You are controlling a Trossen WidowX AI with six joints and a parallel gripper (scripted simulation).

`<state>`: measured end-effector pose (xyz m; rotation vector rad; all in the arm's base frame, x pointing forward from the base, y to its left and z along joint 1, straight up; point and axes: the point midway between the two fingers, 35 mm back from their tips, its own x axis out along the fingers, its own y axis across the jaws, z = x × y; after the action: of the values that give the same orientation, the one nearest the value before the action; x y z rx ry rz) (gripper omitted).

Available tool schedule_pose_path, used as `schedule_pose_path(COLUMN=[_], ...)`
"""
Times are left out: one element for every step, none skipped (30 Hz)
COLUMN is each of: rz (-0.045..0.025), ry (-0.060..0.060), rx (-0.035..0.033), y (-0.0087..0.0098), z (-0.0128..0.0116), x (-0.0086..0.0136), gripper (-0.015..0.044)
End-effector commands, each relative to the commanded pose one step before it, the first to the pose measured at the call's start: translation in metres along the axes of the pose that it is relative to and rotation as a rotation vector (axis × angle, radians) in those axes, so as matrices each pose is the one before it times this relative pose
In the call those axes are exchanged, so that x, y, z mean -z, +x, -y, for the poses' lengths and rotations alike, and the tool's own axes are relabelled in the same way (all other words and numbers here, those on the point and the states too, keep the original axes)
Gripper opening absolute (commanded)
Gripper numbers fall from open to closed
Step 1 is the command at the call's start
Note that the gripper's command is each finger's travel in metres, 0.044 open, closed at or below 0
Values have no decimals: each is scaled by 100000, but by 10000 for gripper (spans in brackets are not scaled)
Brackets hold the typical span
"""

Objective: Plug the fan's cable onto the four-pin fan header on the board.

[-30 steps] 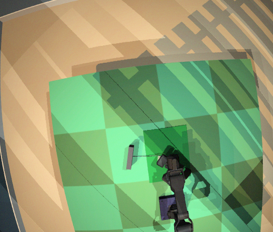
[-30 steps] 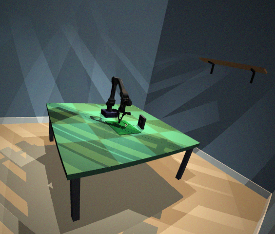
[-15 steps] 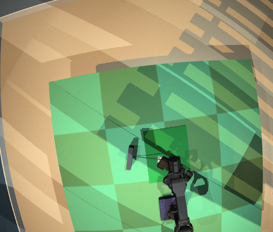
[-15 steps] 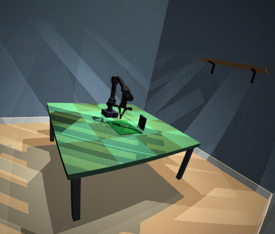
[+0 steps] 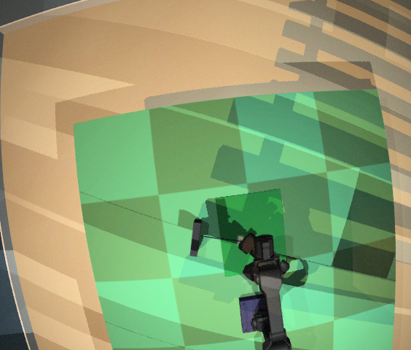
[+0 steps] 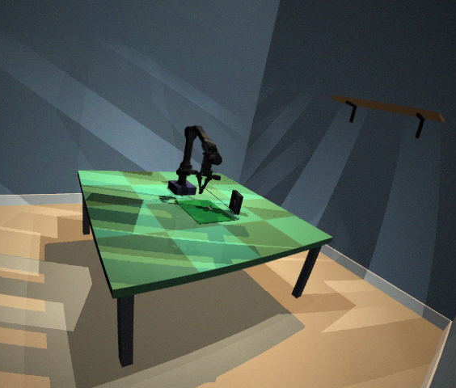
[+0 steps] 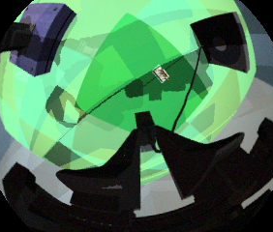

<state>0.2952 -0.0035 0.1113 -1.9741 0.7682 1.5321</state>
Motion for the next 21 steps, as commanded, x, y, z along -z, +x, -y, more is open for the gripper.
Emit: schedule_pose_path(rz=[1279,477,471,465,458,450,443,435,426,417,408,398,388,378,367,356,345,334,322,310,297], ry=[14952,3393,3395,3397,3398,3400,3401,3403,3404,3406,3408,3409,3411,3412,3414,3415,3417,3418,3420,3421,3423], rx=[-773,-196,-210,-224,-238,-252,-265,-278,-291,-304,-316,-328,-340,-351,-363,-373,-384,-394,-404,-413,-422], y=[-153,3,3,4,4,4,5,5,5,5,6,6,6,7,7,7,7,8,8,8,8], z=[151,72,74,76,78,80,82,84,85,87,88,90,91,92,94,95,96,97,97,98,99], x=[635,75,73,71,68,66,63,61,58,55,53,50,47,45,42,39,36,33,30,27,24], gripper=[0,0,0,0,0,0,0,0,0,0,0,0,0,0,0,0,0,0,0,0,0])
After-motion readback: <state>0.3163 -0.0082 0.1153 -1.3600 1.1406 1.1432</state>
